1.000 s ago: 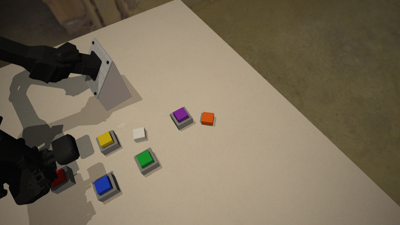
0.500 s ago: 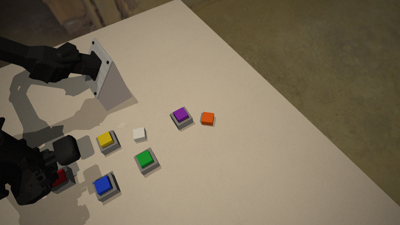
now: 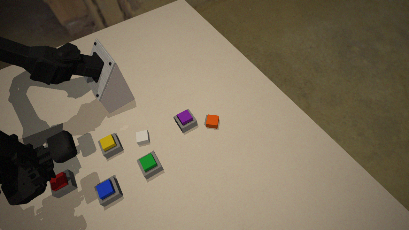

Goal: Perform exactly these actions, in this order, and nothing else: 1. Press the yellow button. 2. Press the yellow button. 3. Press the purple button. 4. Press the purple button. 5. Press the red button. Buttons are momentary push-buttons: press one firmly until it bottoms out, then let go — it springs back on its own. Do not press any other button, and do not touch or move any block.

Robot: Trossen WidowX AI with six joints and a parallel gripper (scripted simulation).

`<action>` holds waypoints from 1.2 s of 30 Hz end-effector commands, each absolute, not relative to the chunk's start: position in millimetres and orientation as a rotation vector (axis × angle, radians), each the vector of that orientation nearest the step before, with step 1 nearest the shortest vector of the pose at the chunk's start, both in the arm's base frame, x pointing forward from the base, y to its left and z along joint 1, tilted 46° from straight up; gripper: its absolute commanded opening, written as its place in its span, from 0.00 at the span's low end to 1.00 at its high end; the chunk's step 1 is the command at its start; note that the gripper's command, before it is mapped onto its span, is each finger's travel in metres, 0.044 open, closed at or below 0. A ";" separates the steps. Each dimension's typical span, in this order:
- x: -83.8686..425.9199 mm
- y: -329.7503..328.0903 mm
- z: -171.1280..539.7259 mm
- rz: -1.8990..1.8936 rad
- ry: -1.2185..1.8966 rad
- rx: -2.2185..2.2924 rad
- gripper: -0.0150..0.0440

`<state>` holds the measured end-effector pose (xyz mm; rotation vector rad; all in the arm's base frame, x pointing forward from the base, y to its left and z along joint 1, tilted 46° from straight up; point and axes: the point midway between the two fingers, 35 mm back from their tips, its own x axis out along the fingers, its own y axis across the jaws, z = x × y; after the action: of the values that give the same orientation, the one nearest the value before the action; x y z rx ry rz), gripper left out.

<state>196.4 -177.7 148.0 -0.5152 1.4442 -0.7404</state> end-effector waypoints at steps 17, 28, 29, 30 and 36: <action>316.9 13.3 28.1 -0.579 1.470 -0.459 0.93; 278.5 135.7 -80.6 -0.715 1.453 -0.488 0.93; 274.9 139.9 -85.6 -0.724 1.448 -0.492 0.93; 272.5 142.5 -88.7 -0.730 1.445 -0.494 0.93; 271.4 143.7 -90.3 -0.732 1.444 -0.495 0.93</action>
<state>269.4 138.9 -89.4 -0.5210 1.4528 -0.7211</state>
